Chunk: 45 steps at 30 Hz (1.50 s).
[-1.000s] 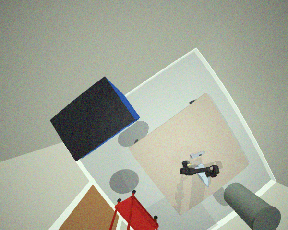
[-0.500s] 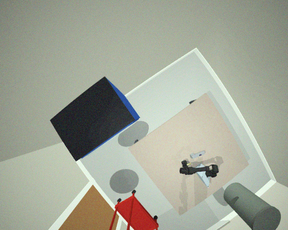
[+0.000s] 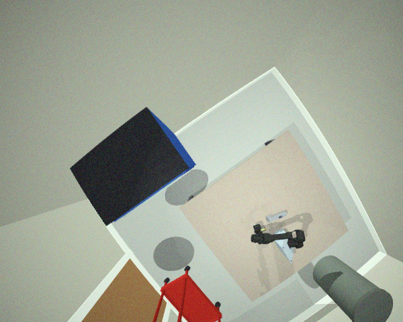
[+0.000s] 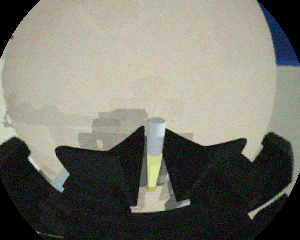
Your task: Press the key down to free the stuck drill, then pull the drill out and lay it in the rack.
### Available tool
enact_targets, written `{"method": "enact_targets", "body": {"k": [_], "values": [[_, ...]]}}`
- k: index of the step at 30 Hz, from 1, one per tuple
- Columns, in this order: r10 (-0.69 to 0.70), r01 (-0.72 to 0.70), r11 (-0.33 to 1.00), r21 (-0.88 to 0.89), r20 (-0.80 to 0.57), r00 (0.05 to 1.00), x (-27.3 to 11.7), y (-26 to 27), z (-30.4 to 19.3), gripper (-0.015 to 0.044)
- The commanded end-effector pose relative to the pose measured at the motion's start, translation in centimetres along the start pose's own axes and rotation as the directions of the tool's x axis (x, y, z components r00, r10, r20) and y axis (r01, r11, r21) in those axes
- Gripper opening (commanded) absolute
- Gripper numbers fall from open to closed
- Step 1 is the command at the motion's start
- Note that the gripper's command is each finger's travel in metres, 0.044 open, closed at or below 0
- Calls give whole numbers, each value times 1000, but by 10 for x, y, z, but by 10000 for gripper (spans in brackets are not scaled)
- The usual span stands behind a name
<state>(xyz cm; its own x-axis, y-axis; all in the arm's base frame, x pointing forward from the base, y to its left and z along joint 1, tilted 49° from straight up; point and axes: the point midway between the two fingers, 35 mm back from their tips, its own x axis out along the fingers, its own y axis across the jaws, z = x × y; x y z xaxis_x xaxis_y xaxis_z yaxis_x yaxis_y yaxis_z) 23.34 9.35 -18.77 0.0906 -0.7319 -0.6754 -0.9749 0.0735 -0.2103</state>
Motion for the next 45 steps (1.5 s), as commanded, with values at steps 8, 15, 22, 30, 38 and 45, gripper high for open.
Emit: {"method": "enact_targets", "body": {"k": [8,15,22,30,38,45], "values": [[-3,3,1000,1,-2,1000,-1,-1,0,367],[-3,3,1000,-3,-6,1000,-14,0,0,440],[-3,3,1000,-4,-8,1000,-39,2,-1,440],[-2,2,1000,-5,-7,1000,-66,1,0,440],[-7,6,1000,-12,-11,1000,-72,0,1,440],[35,-37,998,51,27,999,-64,-32,-6,440]]}}
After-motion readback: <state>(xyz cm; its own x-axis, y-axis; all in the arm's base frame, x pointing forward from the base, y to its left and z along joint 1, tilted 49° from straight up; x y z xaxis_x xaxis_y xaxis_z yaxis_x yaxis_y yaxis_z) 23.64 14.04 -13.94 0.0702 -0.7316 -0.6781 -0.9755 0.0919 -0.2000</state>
